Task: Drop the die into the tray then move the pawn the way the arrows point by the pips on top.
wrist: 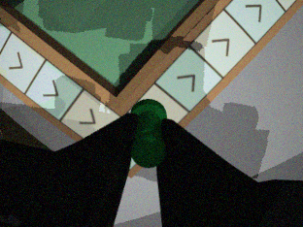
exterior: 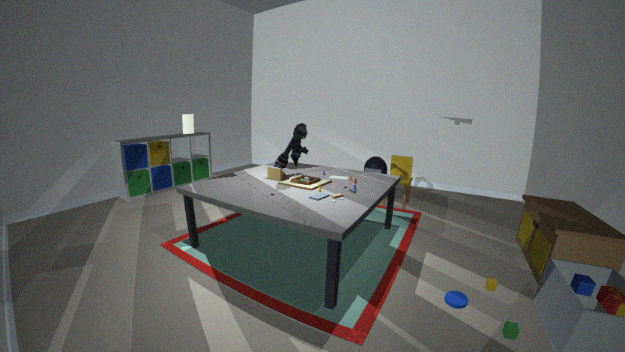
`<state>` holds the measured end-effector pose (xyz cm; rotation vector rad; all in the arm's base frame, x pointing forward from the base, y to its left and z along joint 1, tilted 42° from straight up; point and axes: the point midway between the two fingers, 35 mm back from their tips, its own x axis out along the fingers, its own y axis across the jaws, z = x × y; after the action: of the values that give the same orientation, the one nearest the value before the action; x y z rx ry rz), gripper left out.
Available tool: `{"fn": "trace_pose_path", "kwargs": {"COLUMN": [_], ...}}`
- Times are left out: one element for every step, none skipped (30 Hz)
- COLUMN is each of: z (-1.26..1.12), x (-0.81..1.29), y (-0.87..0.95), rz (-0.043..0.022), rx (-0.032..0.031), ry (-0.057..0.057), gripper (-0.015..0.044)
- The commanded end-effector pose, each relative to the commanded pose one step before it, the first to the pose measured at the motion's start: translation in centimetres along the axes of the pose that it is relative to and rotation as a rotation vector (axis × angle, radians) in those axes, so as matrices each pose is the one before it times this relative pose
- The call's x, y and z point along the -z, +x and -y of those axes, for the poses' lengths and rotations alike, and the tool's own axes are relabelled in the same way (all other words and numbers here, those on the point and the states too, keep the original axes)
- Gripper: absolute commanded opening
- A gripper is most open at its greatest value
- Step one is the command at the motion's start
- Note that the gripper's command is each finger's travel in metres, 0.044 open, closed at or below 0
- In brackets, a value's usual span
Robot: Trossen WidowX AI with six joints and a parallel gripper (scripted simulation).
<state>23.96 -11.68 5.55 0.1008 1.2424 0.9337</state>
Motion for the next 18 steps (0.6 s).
{"fn": "trace_pose_path", "kwargs": {"z": [1.555,0.439,0.435,0.431,0.426,0.422,0.417,0.412,0.406,0.401,0.364,0.359,0.355,0.343,0.338,0.333,0.328,0.319], "x": [-1.178,-0.316,-0.317,-0.319,-0.32,-0.32,-0.321,-0.321,-0.322,-0.322,-0.285,-0.285,-0.284,-0.291,-0.291,-0.29,-0.288,-0.284], "y": [0.734,0.226,0.237,0.249,0.26,0.272,0.283,0.294,0.305,0.316,0.316,0.325,0.334,0.315,0.322,0.331,0.339,0.344], "rz": [0.00237,0.00032,0.00036,0.00039,0.00042,0.00045,0.00048,0.00051,0.00053,0.00056,0.0001,0.00012,0.00015,0.00075,0.00079,0.00081,0.00082,0.00082], "rx": [0.00011,0.00017,0.00009,0.00002,-0.00005,-0.00012,-0.0002,-0.00027,-0.00034,-0.00042,-0.00055,-0.00061,-0.00066,-0.00059,-0.00065,-0.00072,-0.00079,-0.00084], "ry": [0.0023,-0.0003,-0.0003,-0.0004,-0.0004,-0.0004,-0.0004,-0.0004,-0.0004,-0.0005,-0.0014,-0.0014,-0.0014,-0.0001,0.0,0.0,0.0,0.0], "gripper": [0.0,0.0,0.0,0.0,0.0,0.0,0.0,0.0,0.0,0.0,0.0,0.0,0.0,0.0,0.0,0.0,0.0,0.0]}}
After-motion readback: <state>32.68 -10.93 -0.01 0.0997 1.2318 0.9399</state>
